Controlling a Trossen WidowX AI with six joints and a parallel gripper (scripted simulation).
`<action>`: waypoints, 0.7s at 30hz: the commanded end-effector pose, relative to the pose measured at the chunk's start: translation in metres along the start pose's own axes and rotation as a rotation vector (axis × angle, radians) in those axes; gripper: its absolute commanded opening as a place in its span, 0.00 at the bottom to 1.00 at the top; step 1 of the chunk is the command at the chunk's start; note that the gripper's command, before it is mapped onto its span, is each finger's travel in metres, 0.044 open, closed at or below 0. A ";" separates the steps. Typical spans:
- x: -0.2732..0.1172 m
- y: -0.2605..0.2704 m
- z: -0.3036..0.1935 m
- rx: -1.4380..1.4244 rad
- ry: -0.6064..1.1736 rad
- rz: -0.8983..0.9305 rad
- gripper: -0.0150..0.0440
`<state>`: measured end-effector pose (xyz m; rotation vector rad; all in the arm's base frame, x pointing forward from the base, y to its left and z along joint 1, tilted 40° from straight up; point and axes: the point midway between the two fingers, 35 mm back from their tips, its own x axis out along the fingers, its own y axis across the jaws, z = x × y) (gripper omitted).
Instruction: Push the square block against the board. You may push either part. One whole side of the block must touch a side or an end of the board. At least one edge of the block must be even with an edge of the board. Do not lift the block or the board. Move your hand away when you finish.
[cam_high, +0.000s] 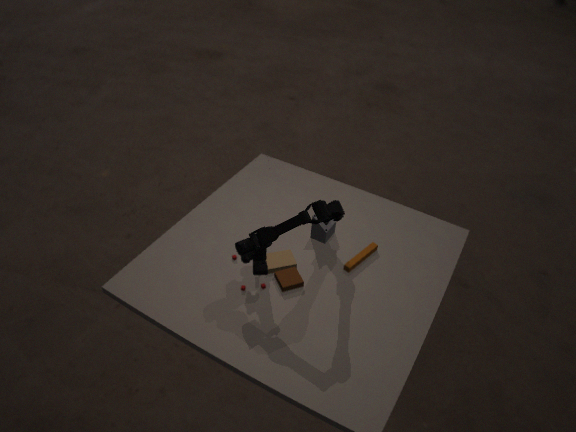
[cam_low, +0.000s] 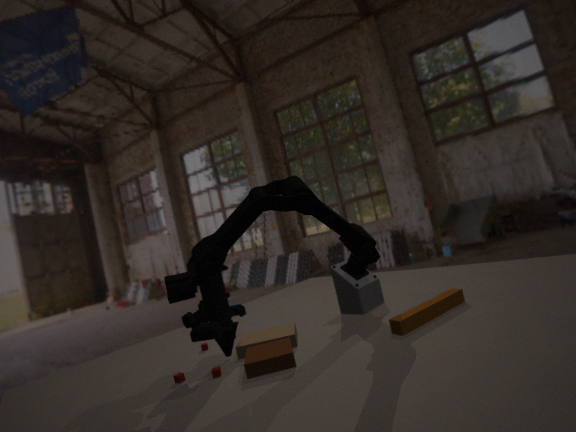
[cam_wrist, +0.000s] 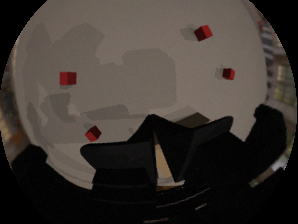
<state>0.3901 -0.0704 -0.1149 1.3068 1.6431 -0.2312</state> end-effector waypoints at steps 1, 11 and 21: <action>0.000 0.001 0.006 -0.005 -0.003 -0.003 0.25; 0.000 0.001 0.022 -0.006 -0.004 -0.002 0.25; -0.055 0.002 0.021 -0.006 -0.006 -0.004 0.25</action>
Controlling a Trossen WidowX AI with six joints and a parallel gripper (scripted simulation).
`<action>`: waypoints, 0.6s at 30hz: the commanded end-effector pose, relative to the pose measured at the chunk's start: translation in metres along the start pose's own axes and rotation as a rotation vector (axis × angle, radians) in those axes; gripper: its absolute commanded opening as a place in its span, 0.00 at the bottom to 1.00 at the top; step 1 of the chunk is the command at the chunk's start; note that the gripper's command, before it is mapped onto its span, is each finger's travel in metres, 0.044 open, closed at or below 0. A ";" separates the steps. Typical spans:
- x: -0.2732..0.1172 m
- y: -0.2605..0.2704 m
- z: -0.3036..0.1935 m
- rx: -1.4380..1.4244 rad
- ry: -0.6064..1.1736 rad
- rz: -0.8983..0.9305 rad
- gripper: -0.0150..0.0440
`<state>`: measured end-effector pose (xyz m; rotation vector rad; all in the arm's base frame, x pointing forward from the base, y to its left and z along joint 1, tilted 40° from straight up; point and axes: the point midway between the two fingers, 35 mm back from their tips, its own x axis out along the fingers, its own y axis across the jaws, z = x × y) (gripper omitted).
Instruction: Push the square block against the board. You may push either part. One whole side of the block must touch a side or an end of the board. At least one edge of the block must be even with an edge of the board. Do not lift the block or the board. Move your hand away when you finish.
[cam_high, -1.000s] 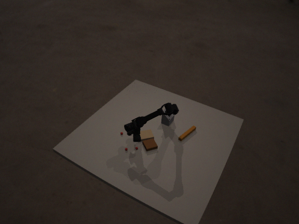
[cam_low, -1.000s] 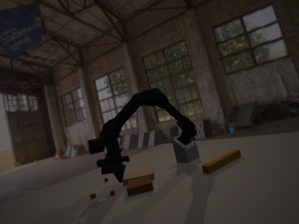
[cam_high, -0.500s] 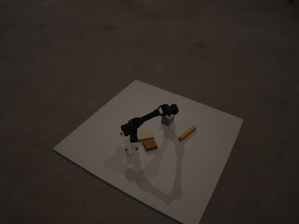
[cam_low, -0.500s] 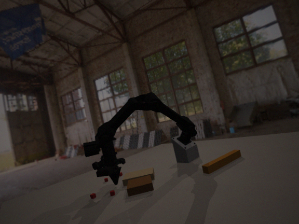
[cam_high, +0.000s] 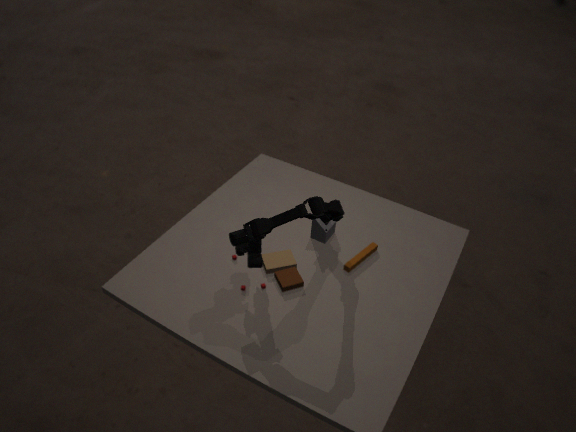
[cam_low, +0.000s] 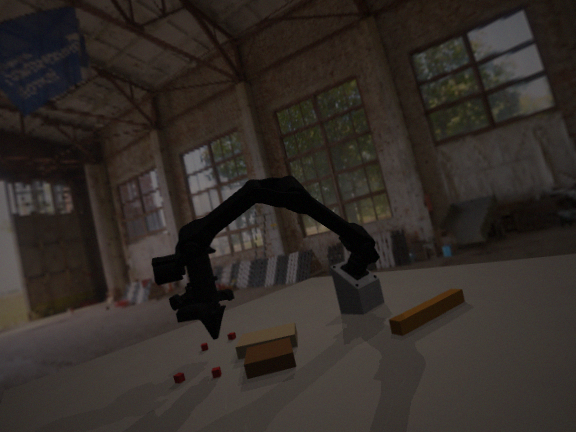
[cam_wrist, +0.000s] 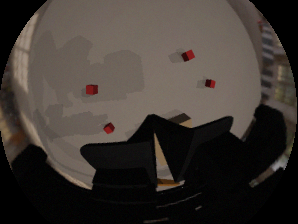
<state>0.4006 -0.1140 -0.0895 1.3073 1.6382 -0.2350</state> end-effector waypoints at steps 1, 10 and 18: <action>-0.009 0.001 -0.001 -0.007 0.000 -0.005 0.25; -0.010 -0.015 -0.003 -0.227 -0.002 -0.007 0.25; -0.011 -0.033 -0.007 -0.500 -0.002 -0.009 0.25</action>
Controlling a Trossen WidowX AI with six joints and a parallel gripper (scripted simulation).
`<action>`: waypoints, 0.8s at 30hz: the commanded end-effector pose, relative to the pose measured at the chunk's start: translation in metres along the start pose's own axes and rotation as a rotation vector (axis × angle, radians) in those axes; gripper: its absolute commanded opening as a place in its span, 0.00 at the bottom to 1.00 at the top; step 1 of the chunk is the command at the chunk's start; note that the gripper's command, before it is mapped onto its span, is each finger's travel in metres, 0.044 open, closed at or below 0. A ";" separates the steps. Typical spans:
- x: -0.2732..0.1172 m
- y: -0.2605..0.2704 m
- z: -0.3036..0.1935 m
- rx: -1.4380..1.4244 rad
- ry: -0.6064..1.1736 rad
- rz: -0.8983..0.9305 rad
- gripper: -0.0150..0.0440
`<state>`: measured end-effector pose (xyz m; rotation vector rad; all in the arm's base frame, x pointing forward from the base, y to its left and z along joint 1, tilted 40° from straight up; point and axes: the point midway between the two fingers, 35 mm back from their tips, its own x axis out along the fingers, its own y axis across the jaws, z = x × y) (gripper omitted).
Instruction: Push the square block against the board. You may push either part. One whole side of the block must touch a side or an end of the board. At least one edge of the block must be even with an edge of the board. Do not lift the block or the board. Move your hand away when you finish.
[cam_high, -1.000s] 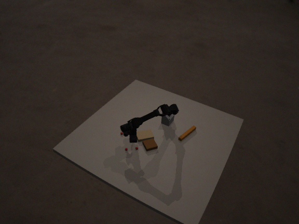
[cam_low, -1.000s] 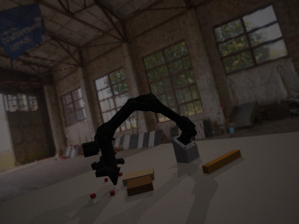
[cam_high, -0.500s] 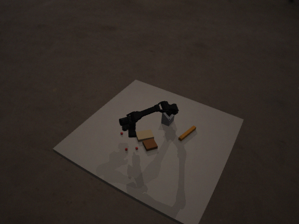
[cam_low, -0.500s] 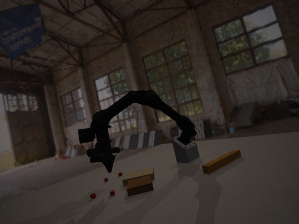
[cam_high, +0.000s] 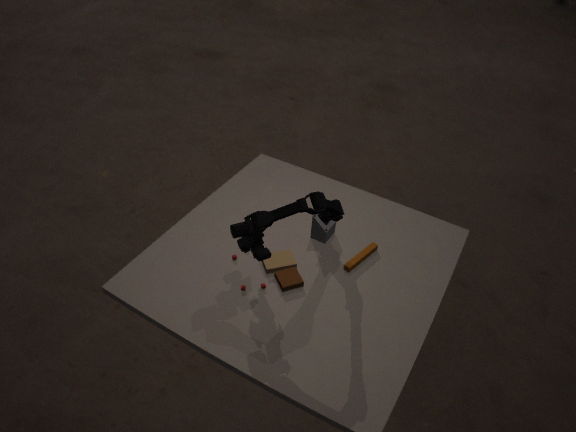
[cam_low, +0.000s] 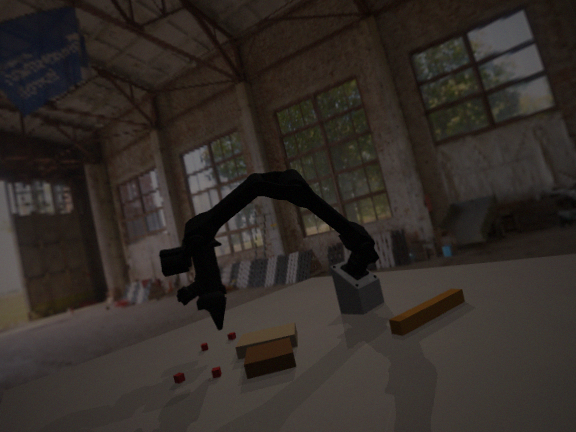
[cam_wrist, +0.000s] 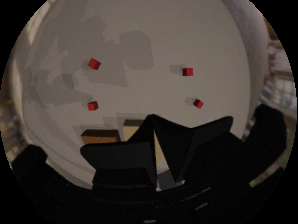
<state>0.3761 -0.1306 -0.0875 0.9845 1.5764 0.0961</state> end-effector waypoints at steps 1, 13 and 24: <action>0.003 -0.007 -0.007 -0.118 0.009 -0.005 0.25; 0.002 -0.029 -0.026 -0.527 0.011 -0.005 0.25; 0.003 -0.047 -0.046 -0.902 0.013 -0.002 0.25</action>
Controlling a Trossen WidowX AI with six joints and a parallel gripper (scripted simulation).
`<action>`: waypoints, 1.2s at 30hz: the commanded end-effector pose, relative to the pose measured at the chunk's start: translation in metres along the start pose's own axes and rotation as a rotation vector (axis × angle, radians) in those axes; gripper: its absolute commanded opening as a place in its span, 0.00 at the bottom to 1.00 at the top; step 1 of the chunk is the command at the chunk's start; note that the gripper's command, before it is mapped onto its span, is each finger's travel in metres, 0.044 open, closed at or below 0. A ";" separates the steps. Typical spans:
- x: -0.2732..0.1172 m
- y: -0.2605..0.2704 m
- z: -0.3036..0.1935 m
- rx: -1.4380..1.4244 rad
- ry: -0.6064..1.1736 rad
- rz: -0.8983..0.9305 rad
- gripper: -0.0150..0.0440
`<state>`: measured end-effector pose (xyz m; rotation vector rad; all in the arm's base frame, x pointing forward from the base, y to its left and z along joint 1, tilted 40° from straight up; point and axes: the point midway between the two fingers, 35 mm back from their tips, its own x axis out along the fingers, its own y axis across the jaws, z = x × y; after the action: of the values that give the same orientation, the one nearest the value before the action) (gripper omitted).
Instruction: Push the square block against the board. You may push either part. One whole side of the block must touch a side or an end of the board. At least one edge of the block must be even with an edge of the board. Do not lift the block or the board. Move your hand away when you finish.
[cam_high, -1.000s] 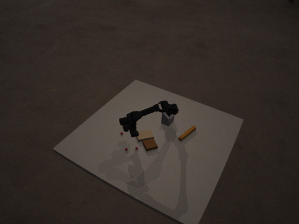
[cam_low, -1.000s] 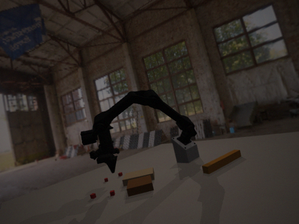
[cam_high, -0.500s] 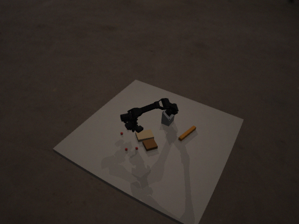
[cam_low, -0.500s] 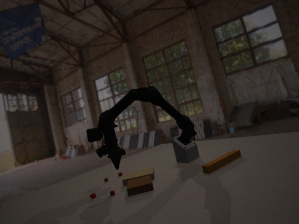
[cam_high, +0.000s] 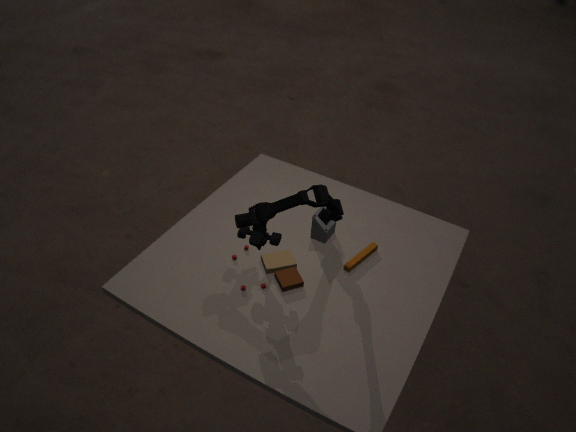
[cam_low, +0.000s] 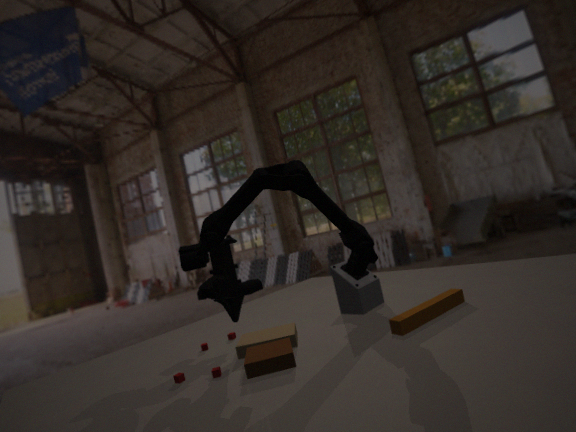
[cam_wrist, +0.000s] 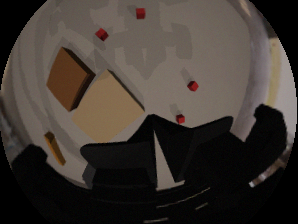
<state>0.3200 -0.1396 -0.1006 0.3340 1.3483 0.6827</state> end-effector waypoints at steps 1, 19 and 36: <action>0.002 0.002 -0.010 -0.118 0.007 0.004 0.25; 0.006 0.008 -0.040 -0.543 0.007 0.009 0.25; 0.060 0.012 -0.035 -0.544 0.005 0.010 0.25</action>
<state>0.2850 -0.1020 -0.1477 -0.1013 1.1131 1.0216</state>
